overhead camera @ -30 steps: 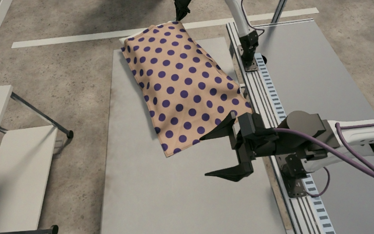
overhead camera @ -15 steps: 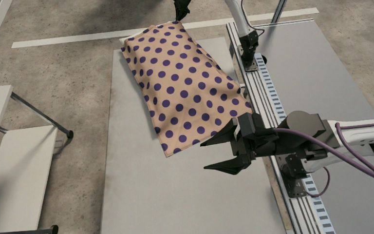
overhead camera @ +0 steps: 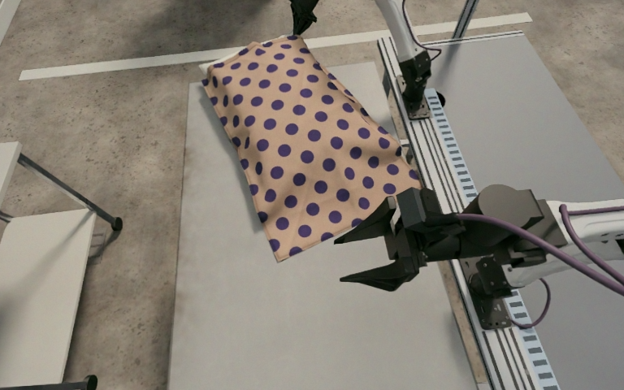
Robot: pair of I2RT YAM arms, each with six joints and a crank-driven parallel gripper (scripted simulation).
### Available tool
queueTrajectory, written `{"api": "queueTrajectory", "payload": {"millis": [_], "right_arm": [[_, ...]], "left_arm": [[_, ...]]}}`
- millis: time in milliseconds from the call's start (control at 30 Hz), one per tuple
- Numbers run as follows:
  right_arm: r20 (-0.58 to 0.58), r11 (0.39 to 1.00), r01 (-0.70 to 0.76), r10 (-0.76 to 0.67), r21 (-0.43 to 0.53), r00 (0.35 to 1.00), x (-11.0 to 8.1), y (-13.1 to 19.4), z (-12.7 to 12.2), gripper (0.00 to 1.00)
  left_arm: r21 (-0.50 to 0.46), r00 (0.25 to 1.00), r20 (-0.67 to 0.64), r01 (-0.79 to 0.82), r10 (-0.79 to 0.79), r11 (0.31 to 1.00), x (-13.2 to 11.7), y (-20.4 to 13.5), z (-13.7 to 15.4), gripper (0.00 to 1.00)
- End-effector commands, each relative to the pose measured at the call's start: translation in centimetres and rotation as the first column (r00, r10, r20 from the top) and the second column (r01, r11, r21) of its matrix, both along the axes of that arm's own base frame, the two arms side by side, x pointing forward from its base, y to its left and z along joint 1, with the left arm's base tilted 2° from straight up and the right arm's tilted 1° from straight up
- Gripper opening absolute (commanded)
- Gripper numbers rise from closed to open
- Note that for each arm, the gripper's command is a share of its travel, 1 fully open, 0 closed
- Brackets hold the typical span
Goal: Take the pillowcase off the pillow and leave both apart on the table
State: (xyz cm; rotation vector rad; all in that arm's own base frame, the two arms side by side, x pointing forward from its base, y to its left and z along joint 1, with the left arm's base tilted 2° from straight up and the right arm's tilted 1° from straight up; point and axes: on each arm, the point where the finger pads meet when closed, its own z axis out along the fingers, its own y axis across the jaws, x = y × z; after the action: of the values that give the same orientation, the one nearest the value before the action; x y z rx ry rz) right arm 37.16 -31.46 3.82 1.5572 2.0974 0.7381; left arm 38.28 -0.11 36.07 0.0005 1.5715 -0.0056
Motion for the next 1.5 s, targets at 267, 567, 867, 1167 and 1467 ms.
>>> {"api": "queueTrajectory", "payload": {"millis": [267, 567, 867, 1167, 1467], "right_arm": [[0.036, 0.999, -0.011, 0.013, -0.051, 0.999, 1.0, 0.0, 2.2, 0.01], [0.036, 0.999, -0.011, 0.013, -0.051, 0.999, 1.0, 0.0, 2.2, 0.01], [0.036, 0.999, -0.011, 0.013, -0.051, 0.999, 1.0, 0.0, 2.2, 0.01], [0.036, 0.999, -0.011, 0.013, -0.051, 0.999, 1.0, 0.0, 2.2, 0.01], [0.036, 0.999, -0.011, 0.013, -0.051, 0.999, 1.0, 0.0, 2.2, 0.01]], "left_arm": [[-0.027, 1.0, -0.017, 0.005, -0.006, 1.0, 0.3, -0.6, 0.1, 0.63], [-0.133, 0.985, -0.152, 0.06, -0.08, 0.989, 0.3, -4.3, -2.7, 0.63], [-0.221, 0.937, -0.311, 0.095, -0.162, 0.971, 0.1, -8.8, -6.3, 0.63], [-0.281, 0.857, -0.46, 0.108, -0.233, 0.954, -1.0, -13.3, -9.9, 0.63], [-0.313, 0.765, -0.585, 0.094, -0.27, 0.945, -2.7, -17.0, -12.9, 0.63]]}}
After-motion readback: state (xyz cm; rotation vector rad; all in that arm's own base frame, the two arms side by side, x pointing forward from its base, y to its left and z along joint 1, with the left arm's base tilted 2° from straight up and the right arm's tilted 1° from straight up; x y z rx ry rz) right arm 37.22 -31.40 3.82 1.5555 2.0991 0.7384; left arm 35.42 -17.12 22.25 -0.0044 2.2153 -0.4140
